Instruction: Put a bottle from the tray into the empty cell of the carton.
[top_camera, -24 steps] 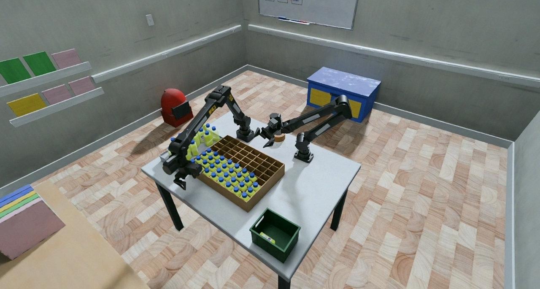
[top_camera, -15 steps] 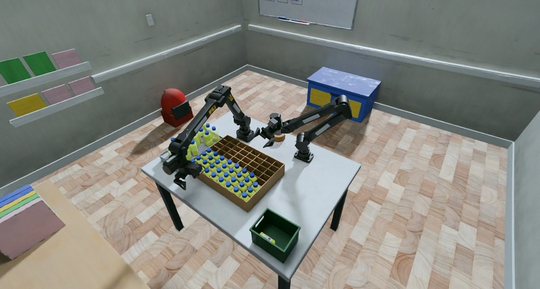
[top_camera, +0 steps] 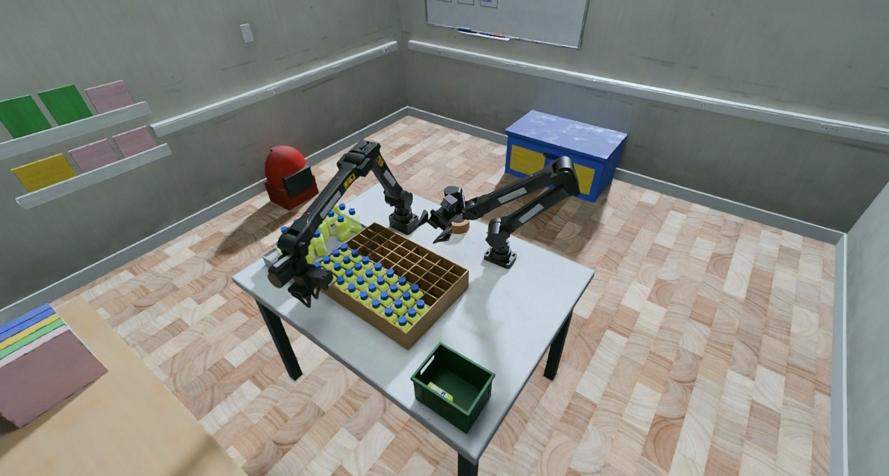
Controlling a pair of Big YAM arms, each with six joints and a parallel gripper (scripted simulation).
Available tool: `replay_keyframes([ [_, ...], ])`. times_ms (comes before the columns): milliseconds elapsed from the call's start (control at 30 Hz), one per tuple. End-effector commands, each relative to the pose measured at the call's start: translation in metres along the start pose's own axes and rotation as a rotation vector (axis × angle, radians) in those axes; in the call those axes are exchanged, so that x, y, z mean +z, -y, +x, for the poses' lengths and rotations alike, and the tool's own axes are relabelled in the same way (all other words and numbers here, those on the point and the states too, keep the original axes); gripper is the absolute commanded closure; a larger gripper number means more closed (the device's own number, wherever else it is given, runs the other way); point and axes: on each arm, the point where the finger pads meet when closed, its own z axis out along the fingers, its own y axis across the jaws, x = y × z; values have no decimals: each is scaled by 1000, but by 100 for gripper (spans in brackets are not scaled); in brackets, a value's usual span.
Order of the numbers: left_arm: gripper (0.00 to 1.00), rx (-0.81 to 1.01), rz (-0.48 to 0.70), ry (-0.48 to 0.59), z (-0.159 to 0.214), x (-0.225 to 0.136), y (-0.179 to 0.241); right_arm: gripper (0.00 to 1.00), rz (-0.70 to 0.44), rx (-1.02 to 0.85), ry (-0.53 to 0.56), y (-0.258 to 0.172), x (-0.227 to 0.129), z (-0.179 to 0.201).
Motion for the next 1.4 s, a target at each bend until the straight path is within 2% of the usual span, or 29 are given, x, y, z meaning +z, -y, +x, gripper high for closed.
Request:
replay_keyframes([
  [0, 0, -33, 8, 21, -16, 2, 11, 56, 45, -4, -3, 13, -18, -1],
  [333, 0, -33, 8, 21, -16, 2, 11, 56, 45, -4, -3, 13, -18, -1],
  [367, 0, -43, -1, 33, -26, 7, 15, 56, 74, 16, -8, 10, -41, 7],
  [433, 0, -43, 0, 35, -33, 10, 21, 56, 39, 31, -2, -3, -28, 8],
  [900, 0, -32, -10, 39, -41, 24, 21, 56, 63, 104, 6, -15, -48, 37],
  [933, 0, -41, -6, 44, -46, 27, 25, 56, 38, 111, 11, -28, -45, 37],
  [1133, 0, -14, -19, 38, -56, 41, 26, 56, 65, 180, 18, -45, -63, 61],
  [1367, 0, 9, -32, 39, -76, 63, 26, 56, 72, 290, 34, -84, -86, 94],
])
